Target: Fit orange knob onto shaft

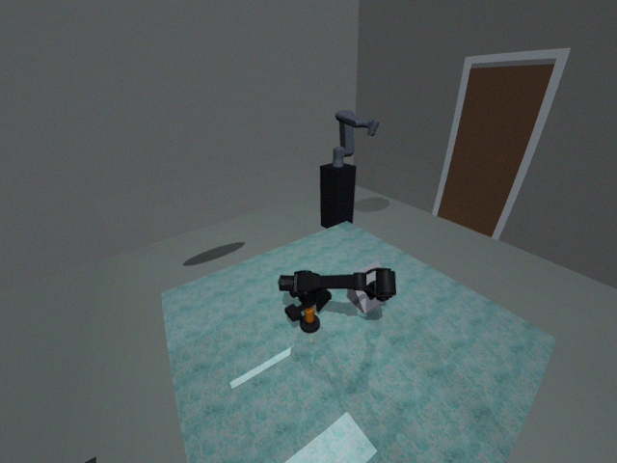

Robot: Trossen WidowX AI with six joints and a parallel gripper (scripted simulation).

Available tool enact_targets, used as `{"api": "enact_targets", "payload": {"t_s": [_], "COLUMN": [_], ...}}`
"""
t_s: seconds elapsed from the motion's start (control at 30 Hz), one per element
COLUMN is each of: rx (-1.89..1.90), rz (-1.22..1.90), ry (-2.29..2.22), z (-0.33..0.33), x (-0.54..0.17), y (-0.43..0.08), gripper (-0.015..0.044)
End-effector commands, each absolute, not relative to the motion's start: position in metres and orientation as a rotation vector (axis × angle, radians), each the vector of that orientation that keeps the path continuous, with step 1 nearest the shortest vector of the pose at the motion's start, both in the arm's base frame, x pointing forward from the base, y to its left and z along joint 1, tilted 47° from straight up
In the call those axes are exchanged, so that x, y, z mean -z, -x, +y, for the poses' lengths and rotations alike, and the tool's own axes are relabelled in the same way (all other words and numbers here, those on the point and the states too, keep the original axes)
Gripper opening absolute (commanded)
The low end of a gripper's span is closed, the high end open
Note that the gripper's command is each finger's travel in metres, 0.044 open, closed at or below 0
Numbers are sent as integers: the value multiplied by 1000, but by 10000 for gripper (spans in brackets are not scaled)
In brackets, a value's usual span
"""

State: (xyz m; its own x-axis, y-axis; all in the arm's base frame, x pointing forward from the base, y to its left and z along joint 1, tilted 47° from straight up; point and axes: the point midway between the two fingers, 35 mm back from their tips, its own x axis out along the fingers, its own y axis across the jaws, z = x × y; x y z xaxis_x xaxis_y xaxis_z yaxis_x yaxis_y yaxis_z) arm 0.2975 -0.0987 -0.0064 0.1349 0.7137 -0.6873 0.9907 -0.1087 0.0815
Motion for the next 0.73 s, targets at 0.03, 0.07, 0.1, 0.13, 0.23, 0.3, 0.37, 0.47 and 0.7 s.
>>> {"api": "enact_targets", "payload": {"t_s": [0.03, 0.07, 0.1, 0.13, 0.23, 0.3, 0.37, 0.47, 0.7], "rx": [674, 674, 674, 674, 677, 680, 681, 679, 679], "rz": [1634, 1634, 1634, 1634, 1632, 1631, 1632, 1633, 1633], "ry": [-1882, -1882, -1882, -1882, -1881, -1880, -1880, -1881, -1881], "z": [-99, -99, -99, -99, -114, -135, -155, -168, -169], "x": [6, 6, 6, 6, -6, -25, -44, -59, -58], "y": [-298, -298, -298, -298, -297, -295, -289, -284, -287], "gripper": [440, 440, 440, 440, 440, 440, 440, 440, 440]}}
